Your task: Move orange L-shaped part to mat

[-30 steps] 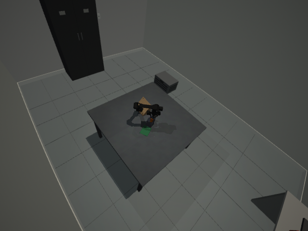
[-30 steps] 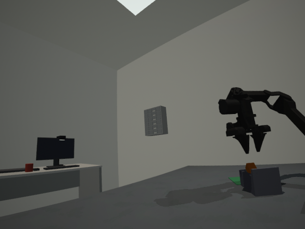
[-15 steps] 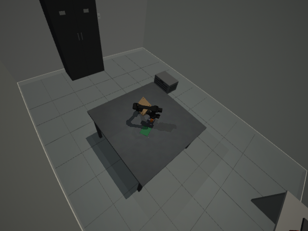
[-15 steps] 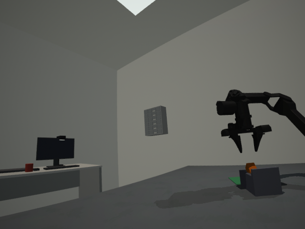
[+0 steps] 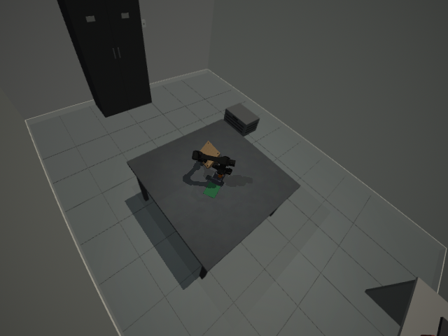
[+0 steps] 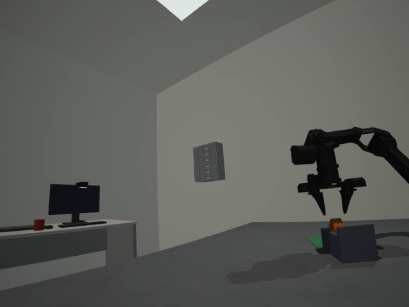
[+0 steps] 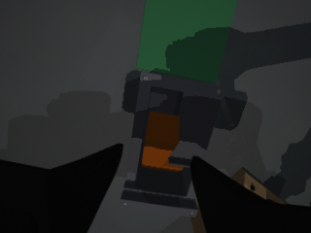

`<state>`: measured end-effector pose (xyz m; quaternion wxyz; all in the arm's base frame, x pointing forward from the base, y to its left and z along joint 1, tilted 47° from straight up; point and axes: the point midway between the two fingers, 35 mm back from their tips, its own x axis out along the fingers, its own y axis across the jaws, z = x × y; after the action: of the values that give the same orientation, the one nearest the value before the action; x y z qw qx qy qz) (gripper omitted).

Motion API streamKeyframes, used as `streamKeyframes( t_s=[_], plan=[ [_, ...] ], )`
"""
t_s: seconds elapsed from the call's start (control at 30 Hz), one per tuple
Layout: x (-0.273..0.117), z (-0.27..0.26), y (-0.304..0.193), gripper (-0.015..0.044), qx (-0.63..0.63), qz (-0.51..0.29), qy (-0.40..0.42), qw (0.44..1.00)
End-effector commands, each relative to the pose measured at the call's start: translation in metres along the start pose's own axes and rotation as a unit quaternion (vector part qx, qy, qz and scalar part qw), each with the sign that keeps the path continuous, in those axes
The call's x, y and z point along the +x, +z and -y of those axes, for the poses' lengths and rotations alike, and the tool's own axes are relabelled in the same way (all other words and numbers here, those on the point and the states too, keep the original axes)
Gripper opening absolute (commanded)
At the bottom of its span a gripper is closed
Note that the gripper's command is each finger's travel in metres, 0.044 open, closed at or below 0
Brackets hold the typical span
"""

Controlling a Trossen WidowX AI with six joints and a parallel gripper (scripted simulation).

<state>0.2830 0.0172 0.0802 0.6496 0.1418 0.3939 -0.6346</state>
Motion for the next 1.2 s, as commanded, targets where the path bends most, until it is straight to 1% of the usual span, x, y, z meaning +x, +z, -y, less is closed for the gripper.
streamKeyframes(
  t_s=[0.0, 0.83, 1.0, 1.17],
  plan=[
    [0.008, 0.001, 0.000, 0.0280, -0.003, 0.003, -0.002, 1.000],
    [0.045, 0.002, 0.001, 0.0280, -0.003, 0.004, -0.002, 1.000],
    [0.041, 0.001, 0.001, 0.0149, 0.001, 0.001, -0.001, 1.000],
    [0.041, 0.001, 0.001, 0.0115, 0.001, 0.001, -0.001, 1.000]
  ],
)
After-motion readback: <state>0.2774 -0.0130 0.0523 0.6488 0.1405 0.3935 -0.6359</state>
